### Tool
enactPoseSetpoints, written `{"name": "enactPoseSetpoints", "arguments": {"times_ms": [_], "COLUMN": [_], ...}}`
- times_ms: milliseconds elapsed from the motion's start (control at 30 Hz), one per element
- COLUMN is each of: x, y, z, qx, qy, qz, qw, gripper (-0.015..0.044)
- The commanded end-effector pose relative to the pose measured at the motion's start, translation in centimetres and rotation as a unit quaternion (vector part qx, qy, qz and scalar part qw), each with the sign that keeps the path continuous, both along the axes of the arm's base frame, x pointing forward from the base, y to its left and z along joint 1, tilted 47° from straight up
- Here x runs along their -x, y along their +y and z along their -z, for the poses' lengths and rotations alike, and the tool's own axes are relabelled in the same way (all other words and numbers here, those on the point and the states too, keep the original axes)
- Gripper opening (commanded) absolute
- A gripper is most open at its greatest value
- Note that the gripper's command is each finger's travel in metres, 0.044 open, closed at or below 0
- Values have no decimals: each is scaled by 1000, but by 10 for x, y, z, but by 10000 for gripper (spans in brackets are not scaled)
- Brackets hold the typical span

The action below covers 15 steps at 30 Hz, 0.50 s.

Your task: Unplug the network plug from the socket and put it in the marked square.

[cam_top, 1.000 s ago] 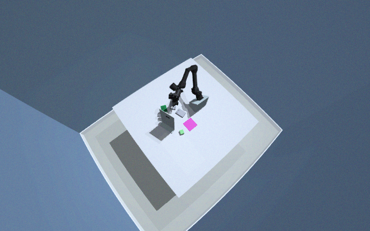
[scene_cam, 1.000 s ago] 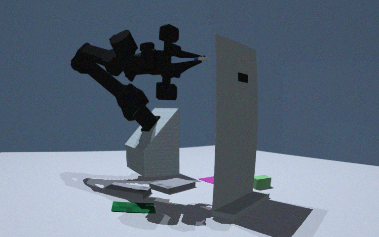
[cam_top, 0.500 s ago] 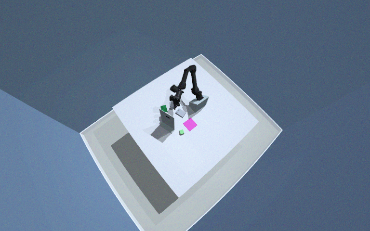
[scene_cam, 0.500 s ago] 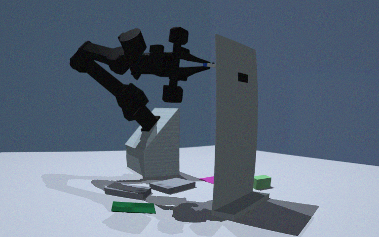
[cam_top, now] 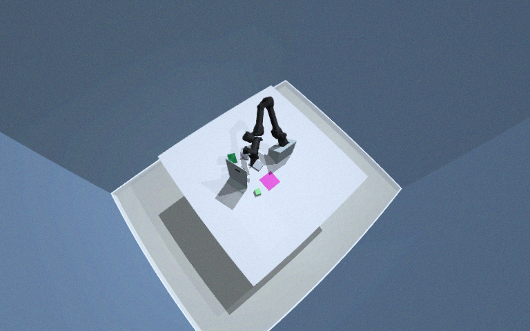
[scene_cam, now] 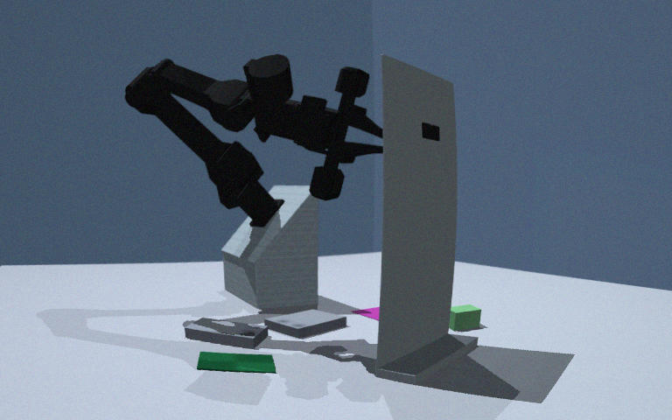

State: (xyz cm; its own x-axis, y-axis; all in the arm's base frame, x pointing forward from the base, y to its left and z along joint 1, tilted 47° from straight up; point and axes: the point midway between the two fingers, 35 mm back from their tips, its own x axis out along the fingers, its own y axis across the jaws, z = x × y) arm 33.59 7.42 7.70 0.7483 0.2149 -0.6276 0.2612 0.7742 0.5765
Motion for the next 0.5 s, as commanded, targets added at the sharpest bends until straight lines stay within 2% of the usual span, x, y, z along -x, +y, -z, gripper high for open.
{"name": "enactPoseSetpoints", "arguments": {"times_ms": [0, 467], "x": [5, 20], "y": [0, -4], "z": [22, 78], "qx": [13, 67], "qy": [30, 102], "qz": [11, 34], "qw": [999, 992], "gripper": [0, 0]}}
